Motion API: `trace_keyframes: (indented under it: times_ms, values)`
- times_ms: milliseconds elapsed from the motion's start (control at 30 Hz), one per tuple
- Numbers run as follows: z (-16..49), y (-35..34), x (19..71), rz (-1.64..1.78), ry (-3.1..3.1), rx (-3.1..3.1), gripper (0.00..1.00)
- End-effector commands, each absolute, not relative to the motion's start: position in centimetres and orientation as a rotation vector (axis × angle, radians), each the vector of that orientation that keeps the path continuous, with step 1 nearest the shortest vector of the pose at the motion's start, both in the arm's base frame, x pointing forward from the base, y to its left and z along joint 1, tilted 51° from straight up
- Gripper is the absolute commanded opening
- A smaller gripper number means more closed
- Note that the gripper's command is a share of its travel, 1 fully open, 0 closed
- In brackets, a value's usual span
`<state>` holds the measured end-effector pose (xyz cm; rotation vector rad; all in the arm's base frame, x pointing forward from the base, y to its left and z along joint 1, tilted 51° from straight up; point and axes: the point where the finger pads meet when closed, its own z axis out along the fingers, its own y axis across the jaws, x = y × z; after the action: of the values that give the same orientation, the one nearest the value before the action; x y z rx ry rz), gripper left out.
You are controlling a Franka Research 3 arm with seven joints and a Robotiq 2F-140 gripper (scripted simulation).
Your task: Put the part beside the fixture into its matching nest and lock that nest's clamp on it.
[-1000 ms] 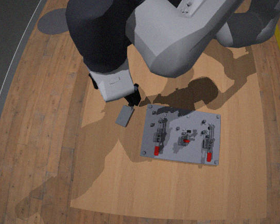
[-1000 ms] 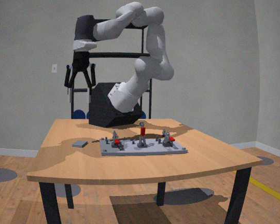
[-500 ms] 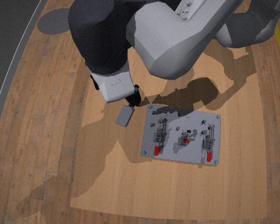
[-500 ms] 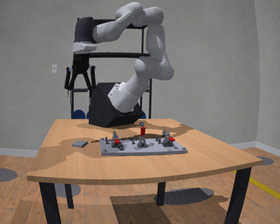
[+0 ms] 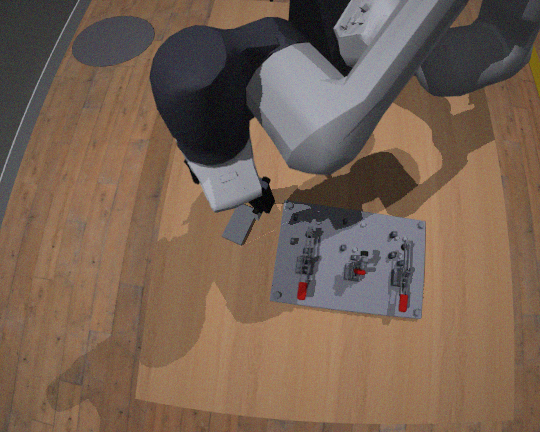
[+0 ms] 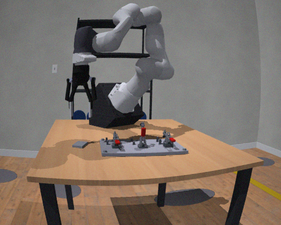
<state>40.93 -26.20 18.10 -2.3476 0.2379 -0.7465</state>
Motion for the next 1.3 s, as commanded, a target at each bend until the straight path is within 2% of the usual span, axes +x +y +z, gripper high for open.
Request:
trace_keyframes:
  times_ms: [0,533,1267]
  values:
    - [17.4,-26.3,42.0,-0.765,0.259,-2.355,0.58]
    - [13.7,-23.2,45.5,-0.765,0.259,-2.355,0.58]
    - [12.4,-22.1,46.7,-0.765,0.259,-2.355,0.58]
